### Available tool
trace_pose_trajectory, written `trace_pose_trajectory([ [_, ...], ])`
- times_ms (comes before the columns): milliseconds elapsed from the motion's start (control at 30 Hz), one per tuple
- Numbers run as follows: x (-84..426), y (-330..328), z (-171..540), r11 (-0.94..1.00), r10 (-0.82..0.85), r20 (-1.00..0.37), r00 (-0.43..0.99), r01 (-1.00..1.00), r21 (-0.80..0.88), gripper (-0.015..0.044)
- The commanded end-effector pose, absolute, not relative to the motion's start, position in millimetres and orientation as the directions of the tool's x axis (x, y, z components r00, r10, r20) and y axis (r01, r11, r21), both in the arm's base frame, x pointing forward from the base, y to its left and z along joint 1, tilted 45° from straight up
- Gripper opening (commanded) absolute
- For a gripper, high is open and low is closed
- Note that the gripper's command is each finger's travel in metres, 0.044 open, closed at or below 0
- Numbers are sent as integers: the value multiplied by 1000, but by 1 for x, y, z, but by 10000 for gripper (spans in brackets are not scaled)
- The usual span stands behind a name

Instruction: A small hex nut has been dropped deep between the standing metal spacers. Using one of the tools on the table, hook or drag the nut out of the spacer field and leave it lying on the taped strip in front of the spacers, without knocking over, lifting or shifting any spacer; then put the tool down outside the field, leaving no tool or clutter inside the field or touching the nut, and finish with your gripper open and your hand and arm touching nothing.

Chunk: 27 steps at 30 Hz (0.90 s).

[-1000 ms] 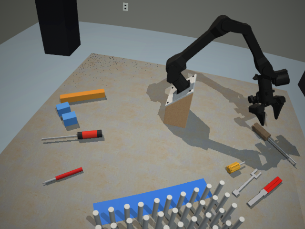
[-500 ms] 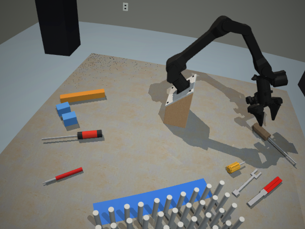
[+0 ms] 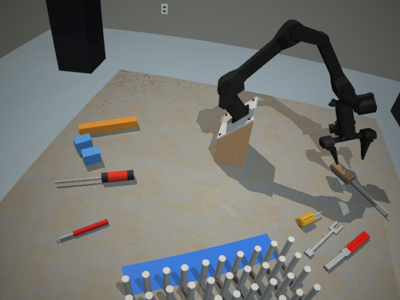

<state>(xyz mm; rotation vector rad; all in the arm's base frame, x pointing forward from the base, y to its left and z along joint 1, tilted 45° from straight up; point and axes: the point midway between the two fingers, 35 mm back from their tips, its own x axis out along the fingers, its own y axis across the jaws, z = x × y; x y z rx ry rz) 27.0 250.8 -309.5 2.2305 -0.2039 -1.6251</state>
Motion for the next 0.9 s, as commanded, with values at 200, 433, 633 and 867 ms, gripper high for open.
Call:
trace_pose_trajectory([
  [200,29,254,-304,-486,-280,-930,238,-871,-76,440],
  [433,29,254,-302,-119,-263,-941,213,-975,-187,440],
  [633,30,254,-300,215,-248,-950,191,-945,-247,440],
  [867,30,254,-299,570,-232,-958,171,-774,-276,440],
])
